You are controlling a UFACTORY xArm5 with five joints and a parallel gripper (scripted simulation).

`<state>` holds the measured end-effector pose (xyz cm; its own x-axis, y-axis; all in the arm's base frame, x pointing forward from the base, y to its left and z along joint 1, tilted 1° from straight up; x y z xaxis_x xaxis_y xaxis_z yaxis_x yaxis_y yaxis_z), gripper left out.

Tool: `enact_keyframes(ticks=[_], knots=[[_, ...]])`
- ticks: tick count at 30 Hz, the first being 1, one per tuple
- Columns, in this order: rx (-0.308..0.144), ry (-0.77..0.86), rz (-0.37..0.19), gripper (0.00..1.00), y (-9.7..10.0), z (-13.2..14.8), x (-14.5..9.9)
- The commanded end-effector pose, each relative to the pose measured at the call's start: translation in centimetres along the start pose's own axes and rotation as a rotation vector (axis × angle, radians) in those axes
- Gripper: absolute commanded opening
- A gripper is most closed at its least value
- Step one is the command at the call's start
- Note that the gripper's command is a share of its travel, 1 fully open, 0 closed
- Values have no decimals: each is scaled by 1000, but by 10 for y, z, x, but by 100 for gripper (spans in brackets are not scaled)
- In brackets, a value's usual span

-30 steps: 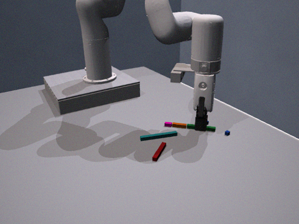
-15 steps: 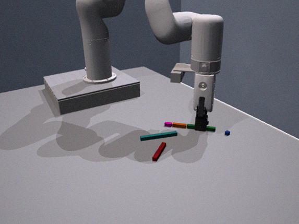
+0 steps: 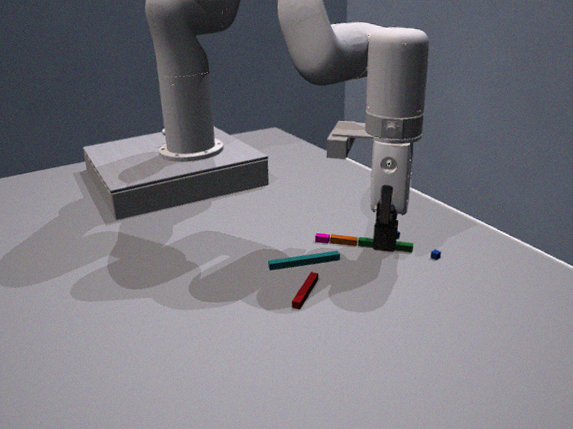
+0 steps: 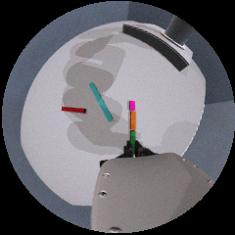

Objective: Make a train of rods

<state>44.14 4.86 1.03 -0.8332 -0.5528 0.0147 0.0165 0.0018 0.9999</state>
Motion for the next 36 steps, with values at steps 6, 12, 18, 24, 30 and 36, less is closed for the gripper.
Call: enact_keyframes(ticks=[6, 12, 18, 24, 30, 36], knots=[[2, 0, -3, 8, 1, -1, -1], [2, 0, -3, 16, 1, -1, -1], [2, 0, -3, 24, 1, -1, -1], [2, 0, -3, 24, 1, -1, -1], [2, 0, -3, 24, 2, -1, -1], [2, 0, -3, 24, 9, 0, -1]])
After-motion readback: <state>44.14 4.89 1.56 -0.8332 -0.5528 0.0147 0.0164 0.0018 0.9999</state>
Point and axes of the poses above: the point where the finger pads meet when closed, its own y axis back along the fingers, its own z axis across the jaws, x = y × z, the point moved 5 cm from there along y, back along the fingers, and after that the axes turned 1 degree about y, right-handed, at the moved point
